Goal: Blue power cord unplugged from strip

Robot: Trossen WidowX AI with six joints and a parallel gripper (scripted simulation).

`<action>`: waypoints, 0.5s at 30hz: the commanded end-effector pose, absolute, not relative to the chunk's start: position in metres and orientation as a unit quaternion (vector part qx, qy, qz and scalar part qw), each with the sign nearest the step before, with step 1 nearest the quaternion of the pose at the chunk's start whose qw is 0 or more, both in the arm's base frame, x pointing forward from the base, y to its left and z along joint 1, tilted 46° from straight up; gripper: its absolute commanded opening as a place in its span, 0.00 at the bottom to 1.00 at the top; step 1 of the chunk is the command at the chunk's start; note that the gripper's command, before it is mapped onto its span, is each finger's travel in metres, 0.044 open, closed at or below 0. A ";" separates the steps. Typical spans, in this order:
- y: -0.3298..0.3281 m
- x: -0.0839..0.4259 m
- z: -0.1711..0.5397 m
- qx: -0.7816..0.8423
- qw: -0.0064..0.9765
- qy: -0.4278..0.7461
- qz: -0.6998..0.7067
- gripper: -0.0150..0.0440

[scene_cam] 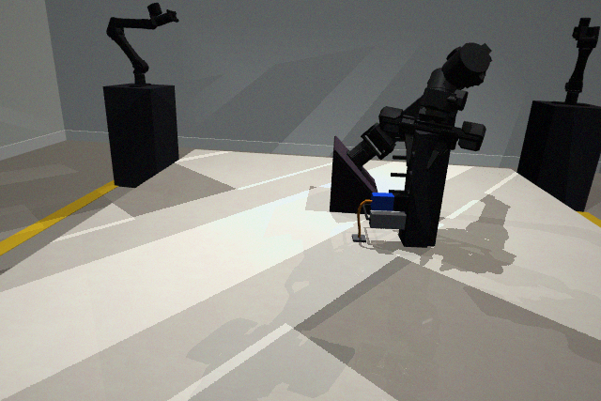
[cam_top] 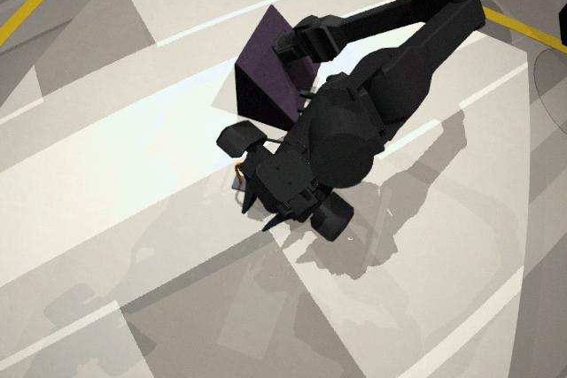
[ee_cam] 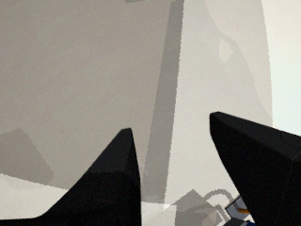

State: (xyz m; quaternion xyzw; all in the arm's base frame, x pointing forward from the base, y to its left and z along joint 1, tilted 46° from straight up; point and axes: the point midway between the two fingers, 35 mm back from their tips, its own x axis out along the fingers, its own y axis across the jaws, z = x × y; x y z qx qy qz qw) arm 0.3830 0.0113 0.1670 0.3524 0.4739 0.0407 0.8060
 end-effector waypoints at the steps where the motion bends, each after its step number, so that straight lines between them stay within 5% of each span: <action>1: 0.002 0.368 0.125 0.420 0.733 0.536 -0.011 0.53; 11: 0.002 0.281 0.031 0.615 0.321 0.686 -0.220 0.53; 15: 0.002 0.279 0.030 0.617 0.311 0.687 -0.225 0.53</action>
